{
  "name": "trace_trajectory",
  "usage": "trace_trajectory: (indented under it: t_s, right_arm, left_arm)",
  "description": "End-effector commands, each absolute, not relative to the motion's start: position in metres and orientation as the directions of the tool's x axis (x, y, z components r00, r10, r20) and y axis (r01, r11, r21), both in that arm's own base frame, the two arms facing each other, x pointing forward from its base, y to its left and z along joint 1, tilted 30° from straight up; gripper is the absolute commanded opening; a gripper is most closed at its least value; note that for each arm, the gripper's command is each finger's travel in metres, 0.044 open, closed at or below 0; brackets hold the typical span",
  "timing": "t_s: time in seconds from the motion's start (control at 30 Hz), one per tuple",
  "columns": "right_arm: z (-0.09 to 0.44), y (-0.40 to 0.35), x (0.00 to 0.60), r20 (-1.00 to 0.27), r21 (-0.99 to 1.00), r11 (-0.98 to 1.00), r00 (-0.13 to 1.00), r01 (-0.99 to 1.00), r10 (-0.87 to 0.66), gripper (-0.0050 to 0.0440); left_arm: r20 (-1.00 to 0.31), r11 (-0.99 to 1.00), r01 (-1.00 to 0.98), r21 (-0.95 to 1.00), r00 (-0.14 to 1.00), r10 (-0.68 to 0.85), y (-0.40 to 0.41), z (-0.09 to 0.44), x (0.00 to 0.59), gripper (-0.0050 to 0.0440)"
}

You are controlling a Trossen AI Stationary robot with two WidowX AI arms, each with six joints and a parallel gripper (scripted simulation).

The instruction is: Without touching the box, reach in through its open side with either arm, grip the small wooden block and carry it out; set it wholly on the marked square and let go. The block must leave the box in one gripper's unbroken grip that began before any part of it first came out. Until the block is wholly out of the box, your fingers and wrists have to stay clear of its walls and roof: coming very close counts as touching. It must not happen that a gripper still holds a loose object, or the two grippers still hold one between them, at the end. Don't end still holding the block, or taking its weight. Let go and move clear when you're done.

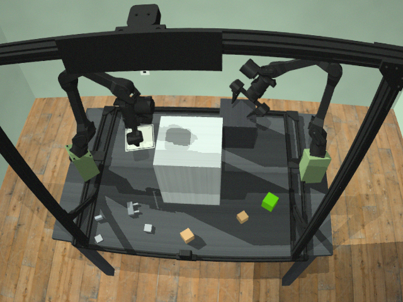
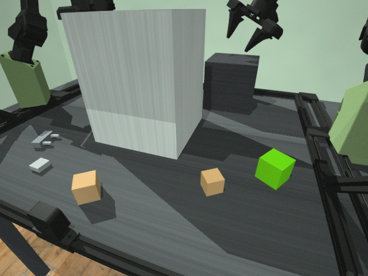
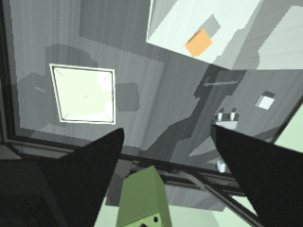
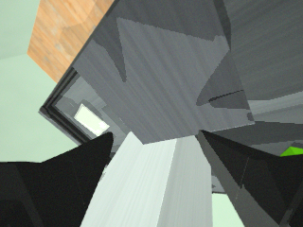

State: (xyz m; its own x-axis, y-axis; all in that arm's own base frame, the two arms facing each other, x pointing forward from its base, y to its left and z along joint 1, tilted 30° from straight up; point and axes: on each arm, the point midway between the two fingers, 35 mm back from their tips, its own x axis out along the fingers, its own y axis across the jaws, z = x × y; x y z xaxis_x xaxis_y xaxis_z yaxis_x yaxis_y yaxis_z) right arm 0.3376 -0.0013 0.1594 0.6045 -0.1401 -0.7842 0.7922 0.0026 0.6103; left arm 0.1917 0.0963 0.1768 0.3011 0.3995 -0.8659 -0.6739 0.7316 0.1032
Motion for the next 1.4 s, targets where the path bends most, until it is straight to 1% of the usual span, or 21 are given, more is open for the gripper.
trace_trajectory:
  t_s: [0.0,0.1,0.27,0.33,0.43,0.53,0.6,0.83,0.9,0.97,1.17,1.37]
  right_arm:
    - [0.145,0.043,0.346,-0.795,0.563,0.225,0.595,0.796,-0.118,0.04]
    - [0.128,0.052,0.339,-0.816,0.484,0.367,0.561,0.795,-0.139,0.04]
    - [0.09,0.05,0.325,-0.845,0.249,0.623,0.481,0.742,-0.235,0.04]
    - [0.09,0.05,0.325,-0.845,0.249,0.623,0.481,0.742,-0.235,0.04]
    - [0.067,0.051,0.315,-0.852,0.048,0.765,0.426,0.643,-0.304,0.04]
    - [0.046,0.054,0.307,-0.847,-0.1,0.836,0.395,0.54,-0.356,0.04]
    - [0.041,0.063,0.306,-0.825,-0.198,0.867,0.401,0.457,-0.399,0.04]
    - [0.032,0.118,0.295,-0.71,-0.444,0.878,0.528,0.177,-0.466,0.04]
    - [0.032,0.118,0.295,-0.71,-0.444,0.878,0.528,0.177,-0.466,0.04]
    - [0.031,0.134,0.29,-0.671,-0.508,0.855,0.574,0.105,-0.469,0.04]
    - [0.027,0.183,0.268,-0.539,-0.685,0.725,0.72,-0.073,-0.436,0.04]
    - [0.025,0.232,0.235,-0.389,-0.831,0.53,0.859,-0.17,-0.333,0.04]
  left_arm:
    - [-0.88,0.73,-0.683,0.014,0.338,0.333,0.094,0.179,0.199,0.04]
    - [-0.891,0.776,-0.631,-0.008,0.357,0.281,0.084,0.177,0.203,0.04]
    - [-0.906,0.857,-0.513,-0.048,0.384,0.179,0.073,0.174,0.205,0.04]
    - [-0.906,0.857,-0.513,-0.048,0.384,0.179,0.073,0.174,0.205,0.04]
    - [-0.912,0.891,-0.446,-0.085,0.395,0.111,0.066,0.173,0.207,0.04]
    - [-0.92,0.899,-0.414,-0.142,0.391,0.034,0.062,0.172,0.207,0.04]
    - [-0.917,0.86,-0.468,-0.202,0.4,0.002,0.067,0.176,0.204,0.04]
    - [-0.865,0.654,-0.635,-0.41,0.498,-0.059,0.09,0.195,0.191,0.04]
    - [-0.865,0.654,-0.635,-0.41,0.498,-0.059,0.09,0.195,0.191,0.04]
    - [-0.843,0.583,-0.665,-0.466,0.533,-0.065,0.096,0.201,0.188,0.04]
    - [-0.761,0.356,-0.699,-0.62,0.647,-0.053,0.114,0.223,0.175,0.04]
    - [-0.654,0.131,-0.649,-0.749,0.756,0.01,0.132,0.248,0.16,0.04]
